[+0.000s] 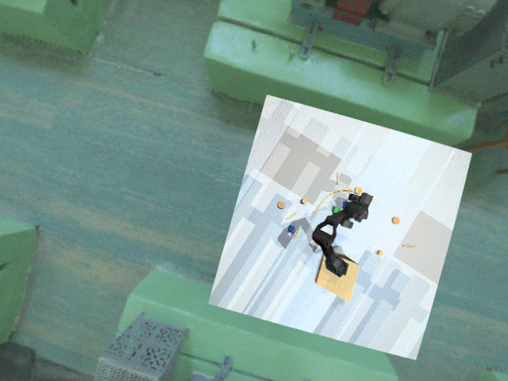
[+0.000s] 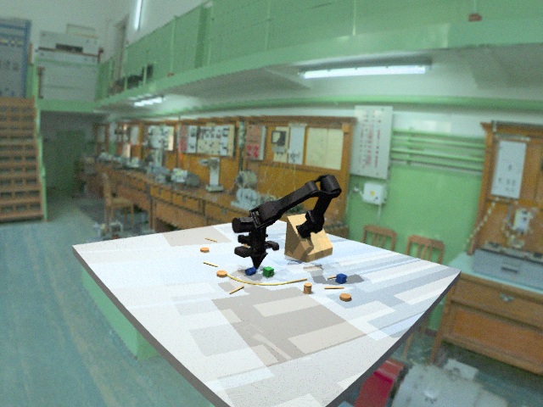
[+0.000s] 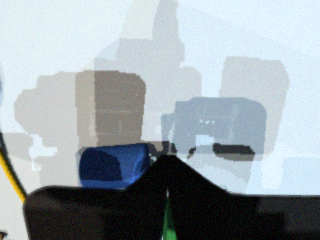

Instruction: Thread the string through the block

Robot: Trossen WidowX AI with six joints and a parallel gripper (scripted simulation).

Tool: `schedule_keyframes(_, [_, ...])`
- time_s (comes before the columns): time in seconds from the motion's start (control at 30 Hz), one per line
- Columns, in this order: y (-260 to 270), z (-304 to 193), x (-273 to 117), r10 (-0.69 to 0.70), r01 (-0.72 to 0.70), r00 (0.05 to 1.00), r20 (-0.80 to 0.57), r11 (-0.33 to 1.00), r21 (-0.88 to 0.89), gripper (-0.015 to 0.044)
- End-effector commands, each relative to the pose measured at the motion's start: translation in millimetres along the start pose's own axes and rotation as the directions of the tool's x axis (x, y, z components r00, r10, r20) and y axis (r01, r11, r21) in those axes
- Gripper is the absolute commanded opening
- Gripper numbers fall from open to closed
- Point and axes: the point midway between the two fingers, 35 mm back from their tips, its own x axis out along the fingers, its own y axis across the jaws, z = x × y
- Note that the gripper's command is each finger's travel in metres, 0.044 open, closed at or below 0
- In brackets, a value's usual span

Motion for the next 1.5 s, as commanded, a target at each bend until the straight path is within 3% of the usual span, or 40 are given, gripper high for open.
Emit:
schedule_keyframes(0.0, [6, 0, 0, -0.001, 0.001, 1.0, -0.003, 1.0, 0.005, 0.0])
schedule_keyframes(0.27, [17, 0, -2, -0.001, 0.001, 1.0, -0.003, 1.0, 0.004, 0.0])
schedule_keyframes(0.43, [19, 0, -48, -0.001, 0.001, 1.0, -0.001, 1.0, 0.004, 0.0])
schedule_keyframes(0.57, [19, 2, -40, 0.006, -0.006, 1.0, -0.002, 1.0, 0.01, 0.0])
schedule_keyframes(0.63, [19, -1, -40, 0.006, -0.006, 1.0, -0.002, 0.998, -0.061, 0.0053])
schedule_keyframes(0.73, [17, -13, -41, 0.006, -0.005, 1.0, 0.001, 0.932, -0.361, 0.0131])
schedule_keyframes(0.87, [14, -30, -42, 0.005, 0.0, 1.0, 0.004, 0.691, -0.723, 0.0236])
schedule_keyframes(1.07, [8, -54, -43, 0.004, 0.007, 1.0, 0.007, 0.106, -0.994, 0.0394])
schedule_keyframes(1.13, [6, -62, -44, 0.004, 0.008, 1.0, 0.008, -0.113, -0.994, 0.044])
schedule_keyframes(1.3, [-1, -82, -45, 0.003, 0.008, 1.0, 0.008, -0.612, -0.791, 0.044])
schedule_keyframes(1.47, [-7, -95, -45, 0.002, 0.006, 1.0, 0.007, -0.846, -0.533, 0.044])
